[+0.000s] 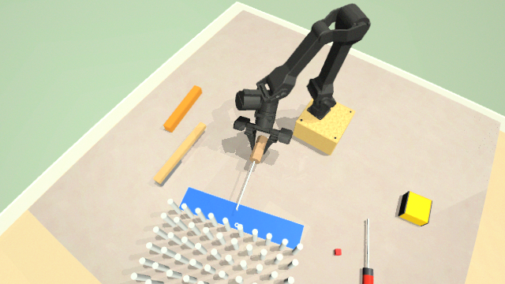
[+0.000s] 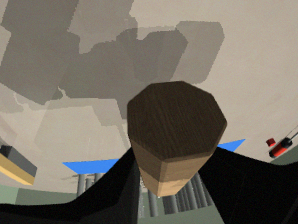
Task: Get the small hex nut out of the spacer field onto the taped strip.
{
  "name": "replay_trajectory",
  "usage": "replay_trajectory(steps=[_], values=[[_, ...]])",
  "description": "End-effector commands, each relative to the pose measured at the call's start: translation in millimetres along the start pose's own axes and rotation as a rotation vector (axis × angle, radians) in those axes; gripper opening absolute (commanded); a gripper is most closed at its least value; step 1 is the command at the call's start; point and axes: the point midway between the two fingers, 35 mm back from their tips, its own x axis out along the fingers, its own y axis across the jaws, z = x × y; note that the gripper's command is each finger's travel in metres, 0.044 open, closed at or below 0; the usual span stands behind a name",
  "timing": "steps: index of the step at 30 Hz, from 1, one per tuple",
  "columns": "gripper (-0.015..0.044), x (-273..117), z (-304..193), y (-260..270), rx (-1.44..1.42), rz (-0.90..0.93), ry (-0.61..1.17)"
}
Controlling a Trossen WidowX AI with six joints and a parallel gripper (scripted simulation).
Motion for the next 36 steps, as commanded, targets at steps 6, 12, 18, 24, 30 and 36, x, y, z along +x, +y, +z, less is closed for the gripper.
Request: replay_trajectory(steps=[6, 12, 18, 24, 30, 36], values=[[0.0, -41.4, -34.0, 3.7, -0.007, 0.002, 0.012], [0.0, -76.0, -52.3, -1.7, -0.005, 0.003, 0.012], [0.0, -69.3, -46.5, 7.3, -0.103, 0.027, 0.003], [0.0, -74.6, -45.2, 21.7, -0.293, 0.075, -0.012], [0.0, -80.4, -43.4, 36.1, -0.483, 0.12, -0.037], [0.0, -86.9, -41.0, 50.2, -0.671, 0.16, -0.073]])
